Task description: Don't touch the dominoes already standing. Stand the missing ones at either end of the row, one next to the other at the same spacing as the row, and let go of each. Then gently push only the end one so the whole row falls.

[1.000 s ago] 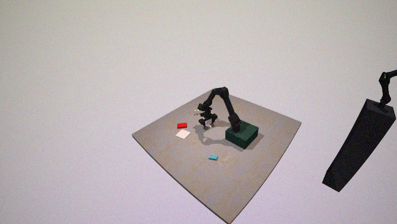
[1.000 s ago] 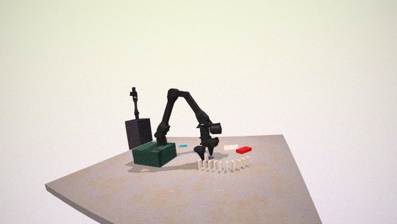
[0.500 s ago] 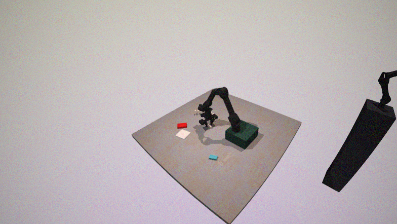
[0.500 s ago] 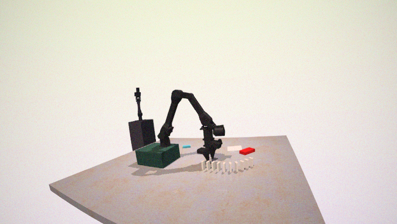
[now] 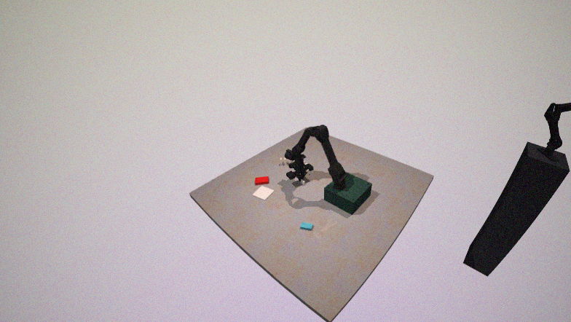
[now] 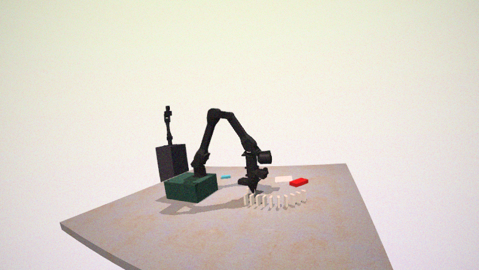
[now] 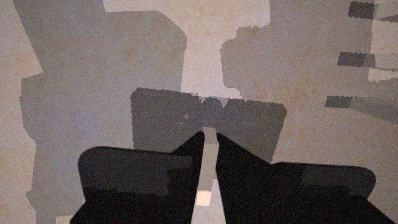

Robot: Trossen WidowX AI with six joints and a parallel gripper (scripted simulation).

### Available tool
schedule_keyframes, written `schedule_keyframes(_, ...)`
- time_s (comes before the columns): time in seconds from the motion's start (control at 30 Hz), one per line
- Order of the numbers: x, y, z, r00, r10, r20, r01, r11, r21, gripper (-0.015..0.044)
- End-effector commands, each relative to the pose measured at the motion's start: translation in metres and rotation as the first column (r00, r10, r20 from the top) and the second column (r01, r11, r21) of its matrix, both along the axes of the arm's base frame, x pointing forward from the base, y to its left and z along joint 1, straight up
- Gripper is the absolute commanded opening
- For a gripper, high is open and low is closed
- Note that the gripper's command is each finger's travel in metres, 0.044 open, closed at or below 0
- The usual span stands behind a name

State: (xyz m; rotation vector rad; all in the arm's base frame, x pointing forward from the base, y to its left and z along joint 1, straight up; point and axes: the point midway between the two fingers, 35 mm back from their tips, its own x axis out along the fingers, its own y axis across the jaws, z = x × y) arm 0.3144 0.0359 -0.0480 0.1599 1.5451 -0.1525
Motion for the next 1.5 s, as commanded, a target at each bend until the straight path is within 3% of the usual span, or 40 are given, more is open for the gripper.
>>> schedule_keyframes(0.0, 0.002, 0.001, 0.028, 1.0, -0.005, 0.013, 0.006, 1.0, -0.001, 0.0026)
schedule_keyframes(0.27, -0.002, 0.004, 0.111, 1.0, -0.005, 0.013, 0.006, 1.0, -0.001, 0.0026)
schedule_keyframes(0.4, -0.003, 0.007, 0.111, 1.0, -0.004, 0.013, 0.004, 1.0, -0.001, 0.0026)
schedule_keyframes(0.67, -0.069, 0.097, 0.11, 0.997, 0.074, 0.008, -0.074, 0.997, 0.005, 0.0026)
schedule_keyframes(0.77, -0.086, 0.111, 0.109, 0.996, 0.09, 0.007, -0.09, 0.996, 0.005, 0.0026)
schedule_keyframes(1.47, -0.05, 0.141, 0.049, 0.902, 0.265, 0.34, -0.221, 0.961, -0.164, 0.0026)
